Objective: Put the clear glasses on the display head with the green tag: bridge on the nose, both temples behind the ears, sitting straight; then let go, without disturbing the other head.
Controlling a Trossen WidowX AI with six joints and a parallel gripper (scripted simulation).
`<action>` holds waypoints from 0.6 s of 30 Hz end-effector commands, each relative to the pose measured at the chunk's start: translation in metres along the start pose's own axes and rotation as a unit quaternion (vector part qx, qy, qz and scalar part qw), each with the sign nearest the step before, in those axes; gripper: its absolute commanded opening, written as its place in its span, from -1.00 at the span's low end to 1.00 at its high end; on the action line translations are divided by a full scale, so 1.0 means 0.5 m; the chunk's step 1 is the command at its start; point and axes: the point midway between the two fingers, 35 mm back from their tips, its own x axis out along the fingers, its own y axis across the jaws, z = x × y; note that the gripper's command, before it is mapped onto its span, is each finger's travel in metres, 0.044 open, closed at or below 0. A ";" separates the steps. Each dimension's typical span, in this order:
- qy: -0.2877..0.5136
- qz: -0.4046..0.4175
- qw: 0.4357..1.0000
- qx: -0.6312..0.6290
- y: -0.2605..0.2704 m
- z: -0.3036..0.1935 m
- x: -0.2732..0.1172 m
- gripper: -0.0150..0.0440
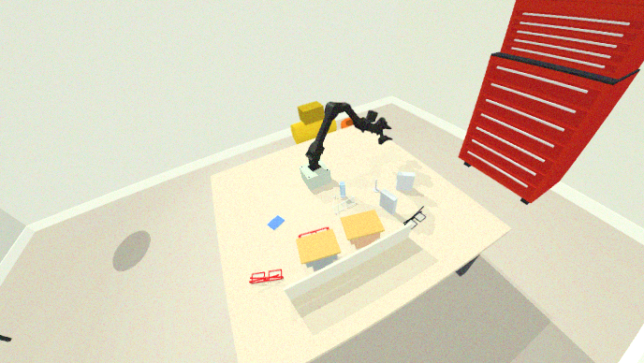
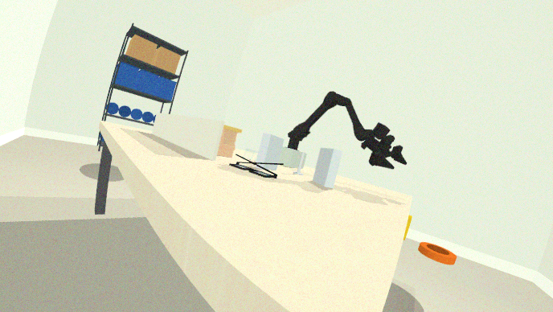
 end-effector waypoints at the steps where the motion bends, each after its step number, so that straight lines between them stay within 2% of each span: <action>1: 0.000 0.000 1.000 0.000 0.000 0.000 0.000 0.95; 8: 0.000 0.000 1.000 0.000 0.000 0.000 0.000 1.00; 10: 0.000 -0.009 1.000 0.008 -0.019 0.014 0.003 0.82; 17: 0.000 -0.101 0.992 0.079 -0.213 0.131 0.010 0.20; 18: 0.000 -0.114 0.989 0.090 -0.242 0.146 0.007 0.19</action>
